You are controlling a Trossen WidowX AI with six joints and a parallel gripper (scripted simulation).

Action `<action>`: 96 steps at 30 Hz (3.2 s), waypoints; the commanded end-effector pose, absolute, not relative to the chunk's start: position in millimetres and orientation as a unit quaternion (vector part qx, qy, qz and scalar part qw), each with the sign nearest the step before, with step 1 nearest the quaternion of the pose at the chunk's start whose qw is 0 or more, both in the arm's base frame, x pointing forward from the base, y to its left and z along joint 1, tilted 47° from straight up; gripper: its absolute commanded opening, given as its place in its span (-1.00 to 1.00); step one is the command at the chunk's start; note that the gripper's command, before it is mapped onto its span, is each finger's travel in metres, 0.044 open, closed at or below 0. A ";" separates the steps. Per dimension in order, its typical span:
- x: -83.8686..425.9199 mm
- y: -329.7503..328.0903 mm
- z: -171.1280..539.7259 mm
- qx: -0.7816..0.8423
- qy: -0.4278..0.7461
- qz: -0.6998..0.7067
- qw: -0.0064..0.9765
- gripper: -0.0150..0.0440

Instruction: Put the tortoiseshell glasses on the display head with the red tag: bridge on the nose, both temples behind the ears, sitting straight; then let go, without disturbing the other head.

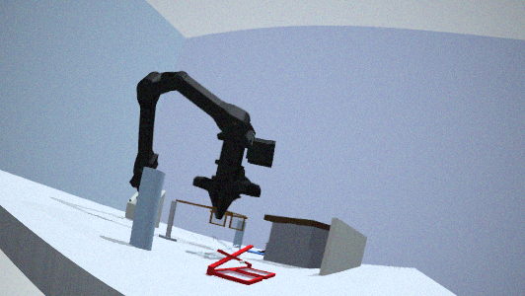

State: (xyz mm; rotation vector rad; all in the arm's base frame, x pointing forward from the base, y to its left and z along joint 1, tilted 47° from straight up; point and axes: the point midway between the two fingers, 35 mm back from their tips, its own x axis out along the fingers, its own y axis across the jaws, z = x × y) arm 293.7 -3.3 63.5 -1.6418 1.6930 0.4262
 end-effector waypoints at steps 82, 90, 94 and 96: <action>287.5 -42.4 28.3 -0.641 0.659 0.163 0.359 -0.13; 280.7 -38.7 29.5 -0.642 0.659 0.164 0.357 -0.13; 283.1 -30.3 37.6 -0.641 0.659 0.165 0.357 -0.13; 286.0 -18.8 49.5 -0.641 0.659 0.165 0.357 -0.13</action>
